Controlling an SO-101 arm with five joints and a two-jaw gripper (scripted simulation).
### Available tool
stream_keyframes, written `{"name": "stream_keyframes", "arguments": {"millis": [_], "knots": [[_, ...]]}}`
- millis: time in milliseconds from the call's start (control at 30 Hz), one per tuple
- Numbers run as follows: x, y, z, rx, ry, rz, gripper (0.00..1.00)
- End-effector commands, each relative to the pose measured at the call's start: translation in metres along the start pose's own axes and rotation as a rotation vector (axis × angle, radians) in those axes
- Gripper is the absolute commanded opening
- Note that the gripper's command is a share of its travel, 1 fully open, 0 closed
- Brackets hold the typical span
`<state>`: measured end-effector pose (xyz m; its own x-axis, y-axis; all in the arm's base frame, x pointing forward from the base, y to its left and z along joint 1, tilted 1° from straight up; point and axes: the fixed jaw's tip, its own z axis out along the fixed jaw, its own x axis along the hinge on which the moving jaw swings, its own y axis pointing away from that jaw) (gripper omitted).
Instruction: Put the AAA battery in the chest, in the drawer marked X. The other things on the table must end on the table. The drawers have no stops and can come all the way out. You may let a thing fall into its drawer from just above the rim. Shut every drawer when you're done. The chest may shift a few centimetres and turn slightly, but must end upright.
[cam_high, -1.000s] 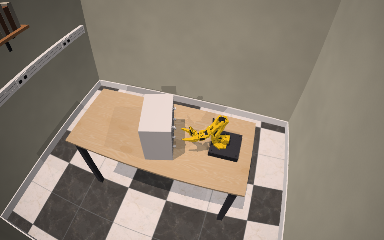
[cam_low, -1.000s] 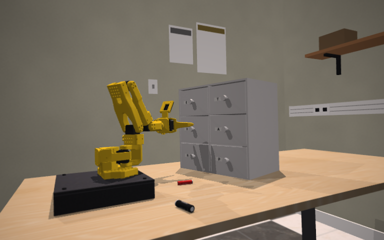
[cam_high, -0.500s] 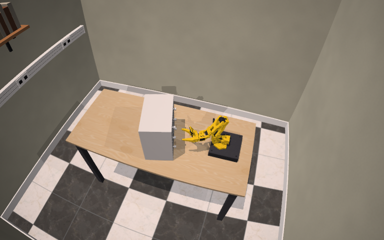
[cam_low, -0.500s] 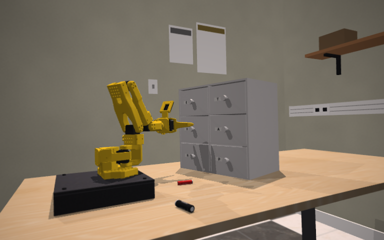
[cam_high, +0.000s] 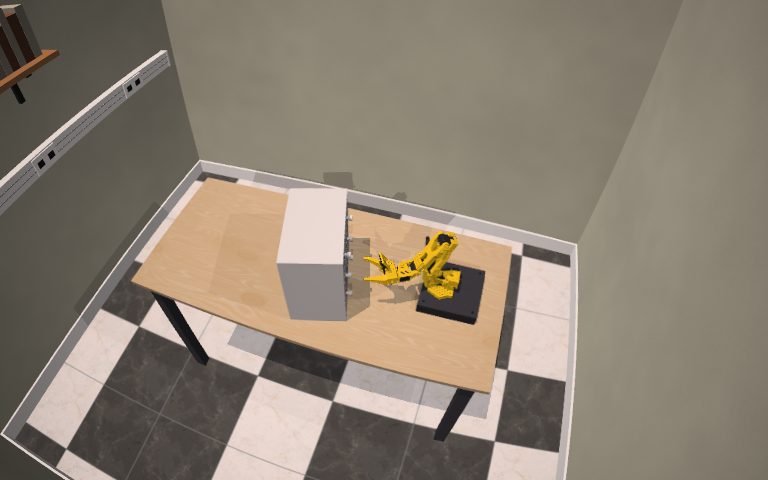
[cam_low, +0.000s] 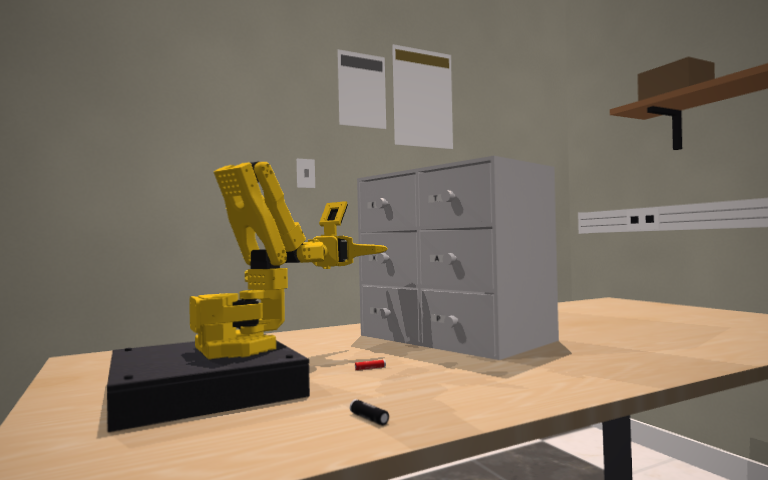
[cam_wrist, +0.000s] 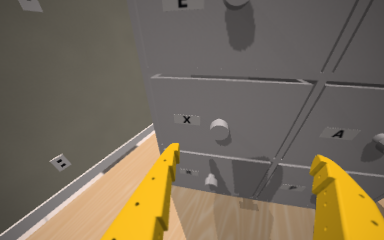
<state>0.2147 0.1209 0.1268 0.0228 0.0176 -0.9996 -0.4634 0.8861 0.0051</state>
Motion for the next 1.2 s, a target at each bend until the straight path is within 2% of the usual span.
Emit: {"name": "stream_keyframes", "arguments": {"millis": [0,833,1167], "knots": [[0.004,0.003,-0.002,-0.012,0.016,0.003,0.5],[0.004,0.003,-0.002,-0.012,0.016,0.003,0.5],[0.015,0.002,0.003,-0.009,0.153,-0.005,0.5]]}}
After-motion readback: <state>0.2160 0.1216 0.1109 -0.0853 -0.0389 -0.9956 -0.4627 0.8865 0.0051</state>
